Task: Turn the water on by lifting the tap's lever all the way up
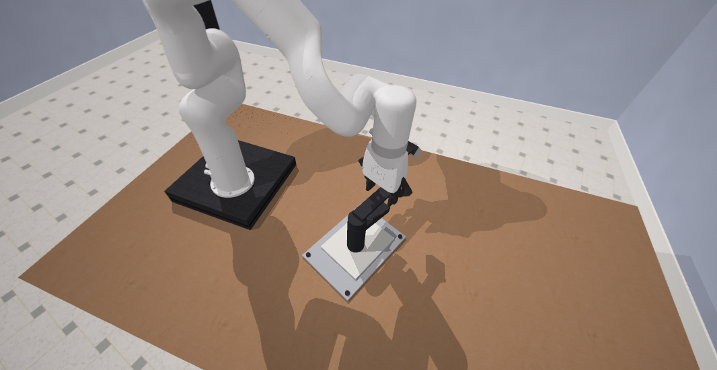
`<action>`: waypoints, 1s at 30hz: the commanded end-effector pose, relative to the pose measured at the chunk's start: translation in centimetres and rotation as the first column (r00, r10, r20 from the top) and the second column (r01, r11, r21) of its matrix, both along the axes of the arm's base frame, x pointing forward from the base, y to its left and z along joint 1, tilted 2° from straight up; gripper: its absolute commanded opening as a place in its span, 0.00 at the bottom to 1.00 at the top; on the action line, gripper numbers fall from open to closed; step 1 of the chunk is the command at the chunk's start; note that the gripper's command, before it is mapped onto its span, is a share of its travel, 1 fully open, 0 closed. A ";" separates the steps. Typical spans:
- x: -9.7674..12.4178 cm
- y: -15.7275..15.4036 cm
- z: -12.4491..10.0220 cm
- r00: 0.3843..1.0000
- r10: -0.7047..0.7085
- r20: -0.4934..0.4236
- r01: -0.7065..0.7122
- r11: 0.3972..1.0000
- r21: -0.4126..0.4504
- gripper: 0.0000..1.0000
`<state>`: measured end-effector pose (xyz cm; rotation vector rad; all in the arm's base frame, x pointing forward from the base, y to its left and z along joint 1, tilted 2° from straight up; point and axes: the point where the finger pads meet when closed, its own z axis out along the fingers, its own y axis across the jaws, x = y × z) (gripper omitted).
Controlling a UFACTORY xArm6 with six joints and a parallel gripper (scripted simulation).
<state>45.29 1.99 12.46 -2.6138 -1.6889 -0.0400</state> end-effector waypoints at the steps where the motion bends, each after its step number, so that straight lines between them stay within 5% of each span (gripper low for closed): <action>1: 0.1 0.0 -0.3 1.000 0.000 0.004 0.000 1.000 0.000 0.73; 30: 0.2 0.1 -1.8 1.000 0.000 0.004 0.000 1.000 0.000 0.73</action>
